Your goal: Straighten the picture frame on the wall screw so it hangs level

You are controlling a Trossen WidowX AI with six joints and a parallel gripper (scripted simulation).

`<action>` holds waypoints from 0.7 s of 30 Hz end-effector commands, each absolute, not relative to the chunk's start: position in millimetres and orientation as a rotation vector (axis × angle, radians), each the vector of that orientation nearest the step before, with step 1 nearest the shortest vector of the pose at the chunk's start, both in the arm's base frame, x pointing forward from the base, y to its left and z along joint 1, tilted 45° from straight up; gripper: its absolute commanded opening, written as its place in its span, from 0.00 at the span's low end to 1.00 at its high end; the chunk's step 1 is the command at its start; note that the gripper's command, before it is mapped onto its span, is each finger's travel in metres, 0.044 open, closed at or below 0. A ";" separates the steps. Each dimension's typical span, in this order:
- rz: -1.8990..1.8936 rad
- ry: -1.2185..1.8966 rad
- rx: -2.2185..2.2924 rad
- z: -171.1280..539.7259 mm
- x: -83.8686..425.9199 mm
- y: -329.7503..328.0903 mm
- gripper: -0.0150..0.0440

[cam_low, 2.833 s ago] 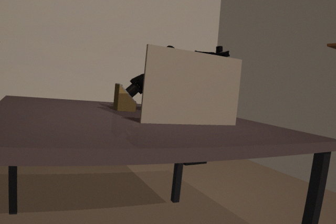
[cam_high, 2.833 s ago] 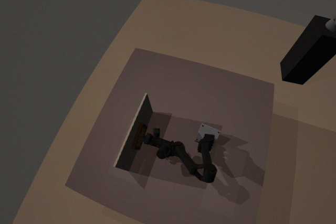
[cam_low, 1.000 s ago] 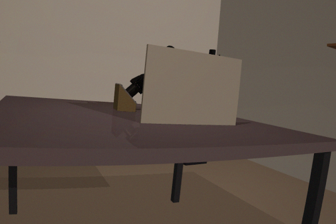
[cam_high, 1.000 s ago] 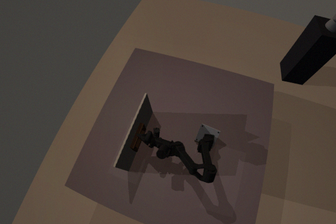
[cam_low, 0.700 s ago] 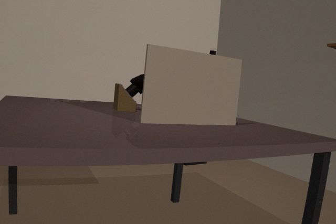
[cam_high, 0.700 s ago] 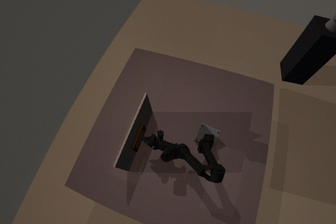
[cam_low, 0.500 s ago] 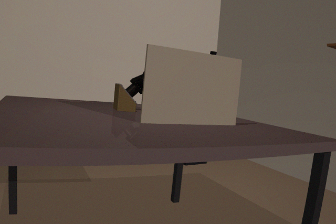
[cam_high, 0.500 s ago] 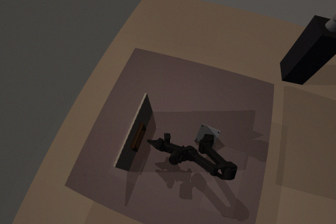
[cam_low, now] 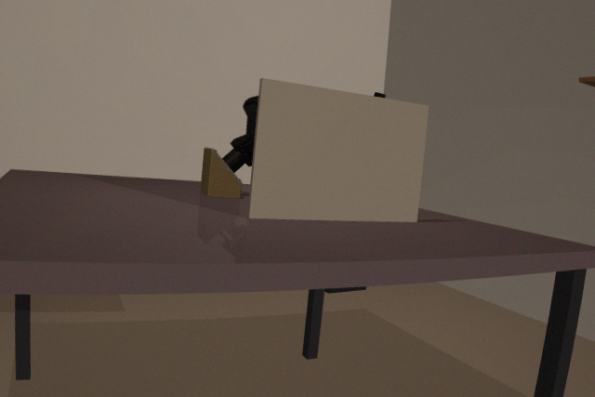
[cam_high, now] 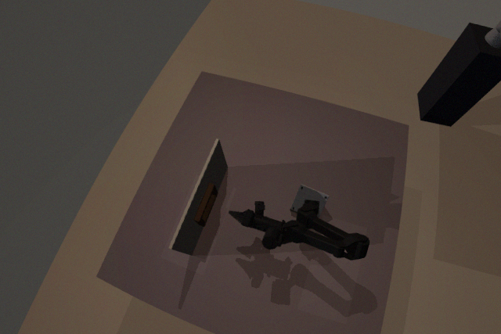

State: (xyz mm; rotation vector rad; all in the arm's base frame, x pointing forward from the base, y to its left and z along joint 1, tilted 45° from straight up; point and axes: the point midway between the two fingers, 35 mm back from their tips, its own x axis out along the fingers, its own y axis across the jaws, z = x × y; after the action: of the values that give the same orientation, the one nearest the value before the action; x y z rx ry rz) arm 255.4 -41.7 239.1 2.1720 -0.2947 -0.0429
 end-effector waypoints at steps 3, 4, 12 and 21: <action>-0.033 -0.297 2.164 257.8 214.4 -39.8 0.69; -0.035 -0.296 2.163 258.5 207.2 -39.4 0.69; -0.038 -0.296 2.160 258.5 189.0 -38.1 0.69; -0.038 -0.296 2.160 258.5 189.0 -38.1 0.69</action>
State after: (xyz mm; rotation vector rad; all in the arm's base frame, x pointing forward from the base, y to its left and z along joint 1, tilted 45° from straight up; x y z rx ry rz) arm 191.7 -38.9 256.1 2.1645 -0.2978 -0.0459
